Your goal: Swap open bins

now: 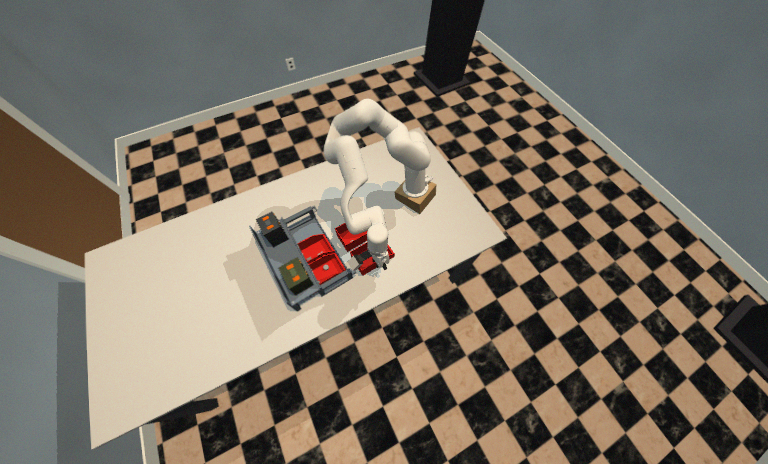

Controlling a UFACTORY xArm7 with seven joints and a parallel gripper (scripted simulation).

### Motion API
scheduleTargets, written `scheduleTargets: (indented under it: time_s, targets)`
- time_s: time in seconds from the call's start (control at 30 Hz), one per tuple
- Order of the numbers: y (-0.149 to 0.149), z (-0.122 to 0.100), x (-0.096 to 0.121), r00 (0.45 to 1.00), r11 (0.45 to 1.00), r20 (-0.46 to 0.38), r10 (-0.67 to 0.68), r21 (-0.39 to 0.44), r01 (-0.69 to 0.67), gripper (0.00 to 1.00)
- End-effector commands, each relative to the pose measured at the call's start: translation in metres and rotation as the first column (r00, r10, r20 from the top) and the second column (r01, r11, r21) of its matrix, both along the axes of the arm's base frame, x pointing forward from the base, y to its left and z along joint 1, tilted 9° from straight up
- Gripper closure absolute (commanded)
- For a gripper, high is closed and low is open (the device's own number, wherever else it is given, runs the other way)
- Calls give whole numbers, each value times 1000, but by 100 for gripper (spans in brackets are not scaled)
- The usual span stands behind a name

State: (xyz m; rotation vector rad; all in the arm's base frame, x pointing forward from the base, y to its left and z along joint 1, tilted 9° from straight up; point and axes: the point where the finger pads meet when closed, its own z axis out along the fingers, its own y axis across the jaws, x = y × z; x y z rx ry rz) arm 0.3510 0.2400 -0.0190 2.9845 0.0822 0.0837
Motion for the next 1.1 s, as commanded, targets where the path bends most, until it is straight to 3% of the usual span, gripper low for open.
scheduleTargets:
  time_s: [0.0,1.07]
  targets:
    - [1,1,1,1000,1000,3,1,2,-1,74]
    - [2,6,0,1000,1000,3,1,2,-1,74]
